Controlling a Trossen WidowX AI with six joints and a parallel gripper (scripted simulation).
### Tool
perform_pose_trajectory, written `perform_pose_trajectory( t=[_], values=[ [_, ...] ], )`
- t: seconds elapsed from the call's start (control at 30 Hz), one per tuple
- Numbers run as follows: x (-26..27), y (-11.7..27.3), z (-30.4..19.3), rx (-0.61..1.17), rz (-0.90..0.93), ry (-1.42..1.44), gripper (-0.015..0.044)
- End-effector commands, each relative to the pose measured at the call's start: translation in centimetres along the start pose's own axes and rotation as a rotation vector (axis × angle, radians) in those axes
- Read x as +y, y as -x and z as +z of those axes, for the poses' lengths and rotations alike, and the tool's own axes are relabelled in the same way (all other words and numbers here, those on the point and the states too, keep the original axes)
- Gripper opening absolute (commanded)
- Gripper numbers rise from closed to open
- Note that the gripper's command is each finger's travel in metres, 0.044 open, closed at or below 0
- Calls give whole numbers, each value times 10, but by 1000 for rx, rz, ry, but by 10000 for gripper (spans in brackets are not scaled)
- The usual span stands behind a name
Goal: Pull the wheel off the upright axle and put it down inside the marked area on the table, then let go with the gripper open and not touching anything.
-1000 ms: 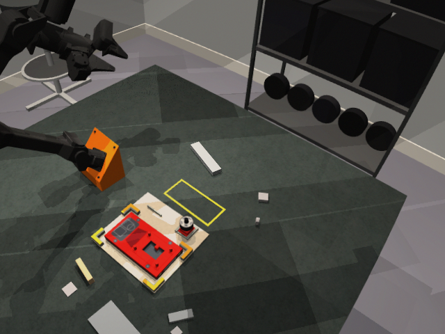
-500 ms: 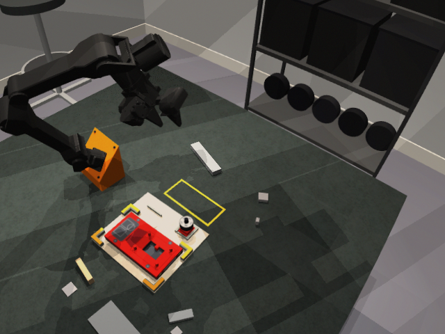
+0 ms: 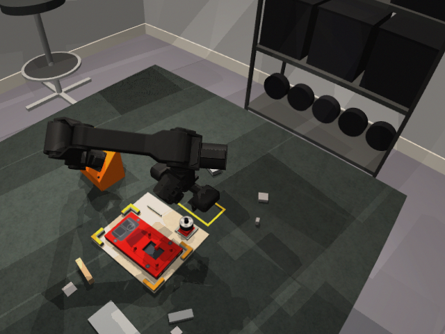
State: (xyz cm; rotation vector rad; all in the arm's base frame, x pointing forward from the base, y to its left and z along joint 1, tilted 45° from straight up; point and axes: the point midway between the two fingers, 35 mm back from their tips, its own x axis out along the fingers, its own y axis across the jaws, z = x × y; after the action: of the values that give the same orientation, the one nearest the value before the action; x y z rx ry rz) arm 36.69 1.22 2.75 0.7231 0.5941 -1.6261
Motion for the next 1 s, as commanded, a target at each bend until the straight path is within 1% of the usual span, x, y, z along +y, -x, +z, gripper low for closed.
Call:
perform_pose_trajectory(
  t=[0.0,0.17,0.47,0.63,0.77,0.97],
  values=[
    [4,-13,4,-23,-20,-11,300],
    [4,-24,3,-23,-20,-11,300],
    [3,-83,5,-26,-20,-12,300],
    [3,-88,4,-26,-20,-12,300],
    [2,-85,5,-23,-28,-18,195],
    [2,-85,5,-23,-28,-18,155]
  ],
)
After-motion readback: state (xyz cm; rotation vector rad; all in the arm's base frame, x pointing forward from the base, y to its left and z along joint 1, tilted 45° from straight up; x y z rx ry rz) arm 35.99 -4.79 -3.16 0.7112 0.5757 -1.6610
